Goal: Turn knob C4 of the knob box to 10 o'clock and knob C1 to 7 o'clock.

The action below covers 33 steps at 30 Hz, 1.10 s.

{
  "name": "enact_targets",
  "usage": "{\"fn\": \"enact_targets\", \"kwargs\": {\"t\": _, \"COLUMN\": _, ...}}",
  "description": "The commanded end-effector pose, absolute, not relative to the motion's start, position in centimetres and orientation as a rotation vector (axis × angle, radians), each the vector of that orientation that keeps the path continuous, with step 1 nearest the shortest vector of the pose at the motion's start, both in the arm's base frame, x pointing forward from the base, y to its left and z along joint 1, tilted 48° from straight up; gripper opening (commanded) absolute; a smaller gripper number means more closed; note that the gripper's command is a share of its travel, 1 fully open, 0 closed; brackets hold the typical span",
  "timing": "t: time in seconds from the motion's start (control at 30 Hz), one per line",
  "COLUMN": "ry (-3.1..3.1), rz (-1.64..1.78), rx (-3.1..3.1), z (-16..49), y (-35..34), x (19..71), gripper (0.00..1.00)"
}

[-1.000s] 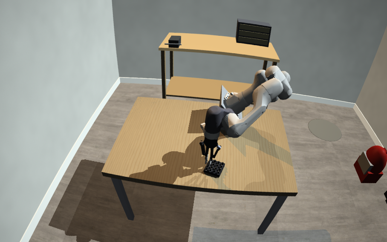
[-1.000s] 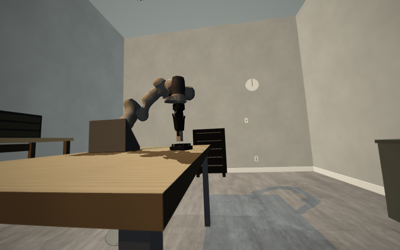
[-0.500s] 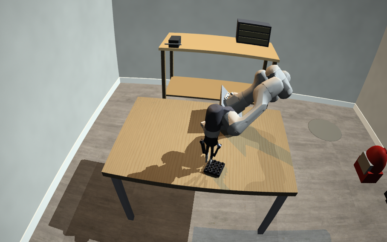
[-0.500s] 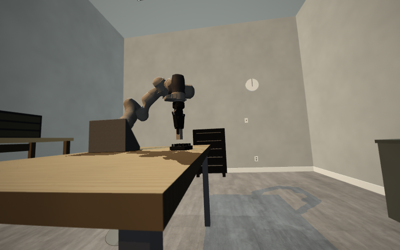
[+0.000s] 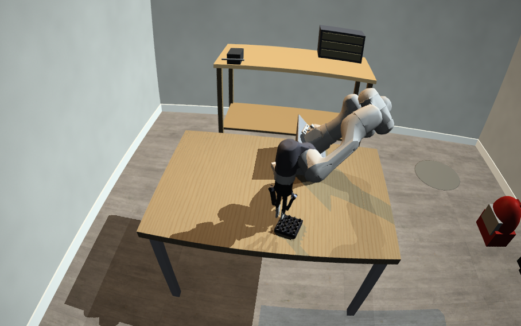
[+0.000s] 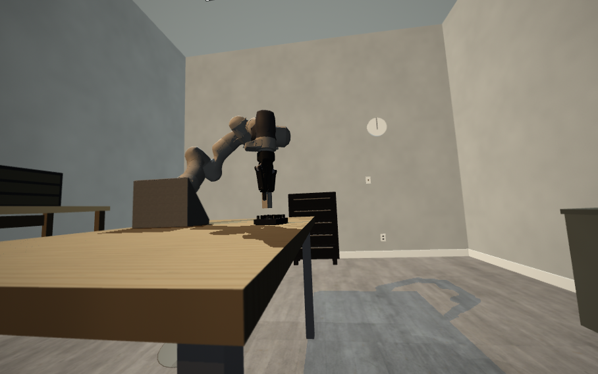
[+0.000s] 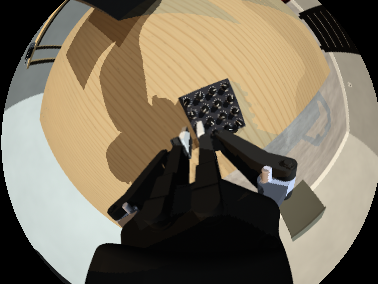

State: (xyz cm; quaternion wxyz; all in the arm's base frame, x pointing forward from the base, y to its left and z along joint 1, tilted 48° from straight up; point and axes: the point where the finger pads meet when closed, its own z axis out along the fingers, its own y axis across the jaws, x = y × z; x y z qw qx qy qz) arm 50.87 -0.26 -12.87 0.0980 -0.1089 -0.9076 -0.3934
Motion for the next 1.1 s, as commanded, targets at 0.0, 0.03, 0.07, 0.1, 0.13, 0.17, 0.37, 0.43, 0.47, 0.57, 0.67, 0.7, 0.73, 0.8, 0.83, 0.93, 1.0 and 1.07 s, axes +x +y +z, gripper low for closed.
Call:
{"fn": "enact_targets", "kwargs": {"t": 0.0, "ry": -2.598, "rz": -1.122, "rx": -0.516, "z": -12.65, "y": -0.07, "x": 50.86, "gripper": 0.12}}
{"fn": "enact_targets", "kwargs": {"t": 0.03, "ry": -2.589, "rz": -1.116, "rx": -0.535, "z": -12.66, "y": -0.08, "x": 50.84, "gripper": 0.12}}
{"fn": "enact_targets", "kwargs": {"t": 0.07, "ry": -2.58, "rz": -1.111, "rx": -0.555, "z": -12.66, "y": -0.09, "x": 50.82, "gripper": 0.12}}
{"fn": "enact_targets", "kwargs": {"t": 0.1, "ry": -2.57, "rz": -1.106, "rx": -0.574, "z": -12.66, "y": -0.11, "x": 50.81, "gripper": 0.12}}
{"fn": "enact_targets", "kwargs": {"t": 0.13, "ry": -2.561, "rz": -1.1, "rx": -0.593, "z": -12.66, "y": -0.12, "x": 50.79, "gripper": 0.12}}
{"fn": "enact_targets", "kwargs": {"t": 0.17, "ry": -2.552, "rz": -1.095, "rx": -0.612, "z": -12.67, "y": -0.13, "x": 50.78, "gripper": 0.12}}
{"fn": "enact_targets", "kwargs": {"t": 0.37, "ry": -2.498, "rz": -1.064, "rx": -0.717, "z": -12.67, "y": -0.19, "x": 50.7, "gripper": 0.12}}
{"fn": "enact_targets", "kwargs": {"t": 0.43, "ry": -2.478, "rz": -1.052, "rx": -0.753, "z": -12.67, "y": -0.22, "x": 50.67, "gripper": 0.12}}
{"fn": "enact_targets", "kwargs": {"t": 0.47, "ry": -2.468, "rz": -1.047, "rx": -0.77, "z": -12.66, "y": -0.23, "x": 50.66, "gripper": 0.12}}
{"fn": "enact_targets", "kwargs": {"t": 0.57, "ry": -2.438, "rz": -1.03, "rx": -0.823, "z": -12.66, "y": -0.26, "x": 50.63, "gripper": 0.12}}
{"fn": "enact_targets", "kwargs": {"t": 0.67, "ry": -2.407, "rz": -1.012, "rx": -0.874, "z": -12.65, "y": -0.3, "x": 50.6, "gripper": 0.12}}
{"fn": "enact_targets", "kwargs": {"t": 0.7, "ry": -2.396, "rz": -1.007, "rx": -0.891, "z": -12.64, "y": -0.31, "x": 50.59, "gripper": 0.12}}
{"fn": "enact_targets", "kwargs": {"t": 0.73, "ry": -2.386, "rz": -1.001, "rx": -0.908, "z": -12.64, "y": -0.33, "x": 50.59, "gripper": 0.12}}
{"fn": "enact_targets", "kwargs": {"t": 0.8, "ry": -2.386, "rz": -1.001, "rx": -0.908, "z": -12.64, "y": -0.33, "x": 50.59, "gripper": 0.12}}
{"fn": "enact_targets", "kwargs": {"t": 0.83, "ry": -2.357, "rz": -0.985, "rx": -0.953, "z": -12.63, "y": -0.36, "x": 50.57, "gripper": 0.12}}
{"fn": "enact_targets", "kwargs": {"t": 0.93, "ry": -2.324, "rz": -0.967, "rx": -1.003, "z": -12.61, "y": -0.4, "x": 50.55, "gripper": 0.12}}
{"fn": "enact_targets", "kwargs": {"t": 1.0, "ry": -2.302, "rz": -0.955, "rx": -1.036, "z": -12.59, "y": -0.42, "x": 50.54, "gripper": 0.12}}
{"fn": "enact_targets", "kwargs": {"t": 1.07, "ry": -2.279, "rz": -0.942, "rx": -1.068, "z": -12.58, "y": -0.45, "x": 50.54, "gripper": 0.12}}
